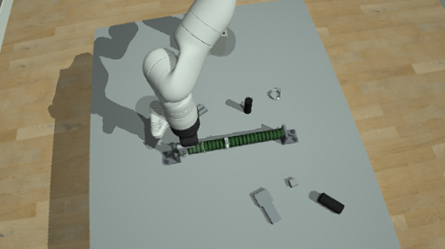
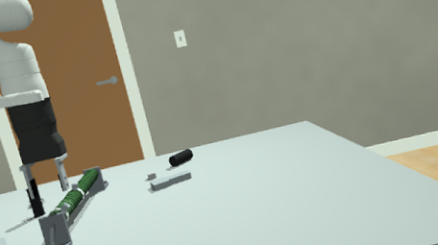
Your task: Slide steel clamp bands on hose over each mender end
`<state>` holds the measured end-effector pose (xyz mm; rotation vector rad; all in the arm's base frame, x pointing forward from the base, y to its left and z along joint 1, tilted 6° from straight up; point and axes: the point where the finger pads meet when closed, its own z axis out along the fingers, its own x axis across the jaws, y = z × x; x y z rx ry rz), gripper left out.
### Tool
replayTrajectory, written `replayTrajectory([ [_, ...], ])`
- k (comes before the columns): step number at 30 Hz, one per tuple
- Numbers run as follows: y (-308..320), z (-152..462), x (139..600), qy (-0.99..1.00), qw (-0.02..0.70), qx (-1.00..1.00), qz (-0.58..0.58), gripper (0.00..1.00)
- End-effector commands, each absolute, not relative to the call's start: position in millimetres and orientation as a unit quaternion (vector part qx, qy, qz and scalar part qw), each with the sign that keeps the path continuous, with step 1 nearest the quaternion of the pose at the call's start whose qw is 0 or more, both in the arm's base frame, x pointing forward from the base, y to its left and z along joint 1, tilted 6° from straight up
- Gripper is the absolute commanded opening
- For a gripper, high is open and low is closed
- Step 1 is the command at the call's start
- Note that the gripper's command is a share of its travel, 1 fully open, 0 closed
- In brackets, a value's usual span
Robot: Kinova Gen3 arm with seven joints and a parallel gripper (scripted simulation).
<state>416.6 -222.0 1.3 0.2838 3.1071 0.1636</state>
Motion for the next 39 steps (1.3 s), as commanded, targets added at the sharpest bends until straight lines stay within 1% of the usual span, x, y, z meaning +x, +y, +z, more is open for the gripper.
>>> replayTrajectory([
  [1,-222,2,417,0.994,0.010,0.091,0.052,1.00],
  [33,-222,2,417,0.994,0.010,0.091,0.052,1.00],
  [39,-221,-16,420,0.994,0.010,0.091,0.052,1.00],
])
